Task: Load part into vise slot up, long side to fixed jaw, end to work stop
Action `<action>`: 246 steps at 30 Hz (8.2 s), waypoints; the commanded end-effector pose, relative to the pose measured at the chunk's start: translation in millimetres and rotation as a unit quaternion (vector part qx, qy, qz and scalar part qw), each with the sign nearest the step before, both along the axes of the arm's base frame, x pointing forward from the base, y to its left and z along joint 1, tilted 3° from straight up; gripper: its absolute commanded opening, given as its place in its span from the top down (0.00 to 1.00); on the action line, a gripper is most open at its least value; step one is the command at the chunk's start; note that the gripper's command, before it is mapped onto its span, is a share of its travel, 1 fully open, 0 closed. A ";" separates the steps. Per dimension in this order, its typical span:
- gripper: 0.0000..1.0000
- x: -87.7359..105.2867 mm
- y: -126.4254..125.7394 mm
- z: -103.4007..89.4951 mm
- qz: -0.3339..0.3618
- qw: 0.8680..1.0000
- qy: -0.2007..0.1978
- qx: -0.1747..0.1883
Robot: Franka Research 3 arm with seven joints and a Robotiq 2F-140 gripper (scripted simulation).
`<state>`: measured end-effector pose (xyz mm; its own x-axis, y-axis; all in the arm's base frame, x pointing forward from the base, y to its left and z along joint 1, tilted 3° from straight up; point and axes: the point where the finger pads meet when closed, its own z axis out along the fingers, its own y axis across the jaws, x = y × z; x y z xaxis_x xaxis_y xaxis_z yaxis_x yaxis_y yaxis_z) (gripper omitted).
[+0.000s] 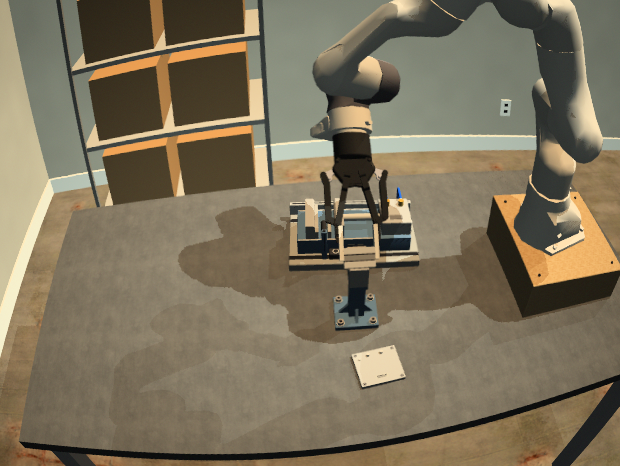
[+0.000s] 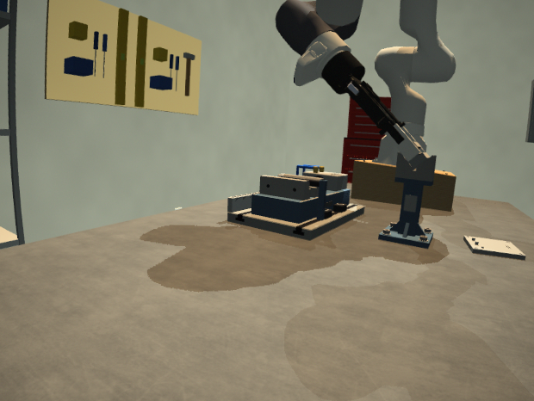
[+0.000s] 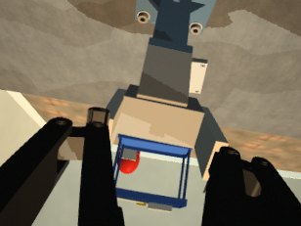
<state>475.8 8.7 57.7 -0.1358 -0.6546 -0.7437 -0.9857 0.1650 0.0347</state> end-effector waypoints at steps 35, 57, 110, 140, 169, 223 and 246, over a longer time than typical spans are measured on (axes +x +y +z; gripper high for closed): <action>1.00 2.5 0.0 0.7 0.002 1.000 -0.006 0.000; 0.49 2.5 0.0 0.7 0.002 1.000 -0.006 0.000; 0.49 2.5 0.0 0.7 0.002 1.000 -0.006 0.000; 0.49 0.1 0.9 -3.1 0.002 1.000 -0.004 -0.006; 0.49 0.4 2.9 -1.1 0.004 0.998 0.005 -0.062; 0.49 2.2 12.9 4.3 0.010 0.959 0.041 -0.280; 0.49 3.0 17.5 5.2 0.012 0.929 0.056 -0.366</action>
